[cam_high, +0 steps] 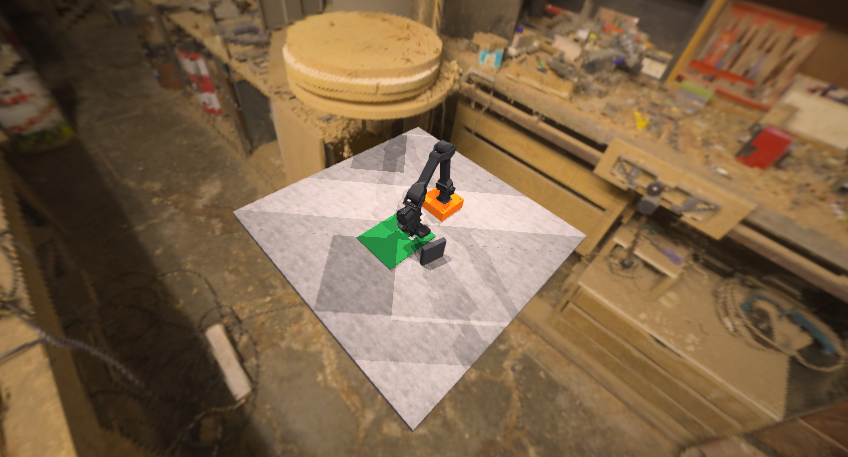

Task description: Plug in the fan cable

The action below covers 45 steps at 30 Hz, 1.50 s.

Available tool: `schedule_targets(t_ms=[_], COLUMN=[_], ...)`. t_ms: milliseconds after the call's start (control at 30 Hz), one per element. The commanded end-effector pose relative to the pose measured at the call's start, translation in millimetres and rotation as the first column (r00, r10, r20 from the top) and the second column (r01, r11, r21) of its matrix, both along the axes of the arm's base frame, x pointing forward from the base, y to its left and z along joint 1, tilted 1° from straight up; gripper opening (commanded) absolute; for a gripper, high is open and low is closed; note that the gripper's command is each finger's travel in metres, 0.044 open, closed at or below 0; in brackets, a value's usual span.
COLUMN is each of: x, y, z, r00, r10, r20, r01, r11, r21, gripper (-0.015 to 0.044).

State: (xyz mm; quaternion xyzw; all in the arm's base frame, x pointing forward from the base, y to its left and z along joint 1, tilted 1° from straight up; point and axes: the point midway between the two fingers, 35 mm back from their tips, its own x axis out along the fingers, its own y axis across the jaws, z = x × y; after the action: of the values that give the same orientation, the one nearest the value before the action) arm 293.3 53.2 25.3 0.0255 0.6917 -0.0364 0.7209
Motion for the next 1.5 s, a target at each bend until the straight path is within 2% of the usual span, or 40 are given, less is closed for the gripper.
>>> schedule_targets(t_ms=[0,1400,1467], x=[0.0,0.6,0.6], y=[0.2,-0.1,-0.8], z=[-1.3,-20.7,-17.2], r00=[1.000,1.000,1.000], r10=[0.004,0.004,0.001], r20=[0.000,0.000,0.001], r01=[-0.004,-0.004,-0.001], r11=[1.000,1.000,1.000], r21=[0.002,0.002,-0.002], gripper=[0.0000,0.0000,0.0052])
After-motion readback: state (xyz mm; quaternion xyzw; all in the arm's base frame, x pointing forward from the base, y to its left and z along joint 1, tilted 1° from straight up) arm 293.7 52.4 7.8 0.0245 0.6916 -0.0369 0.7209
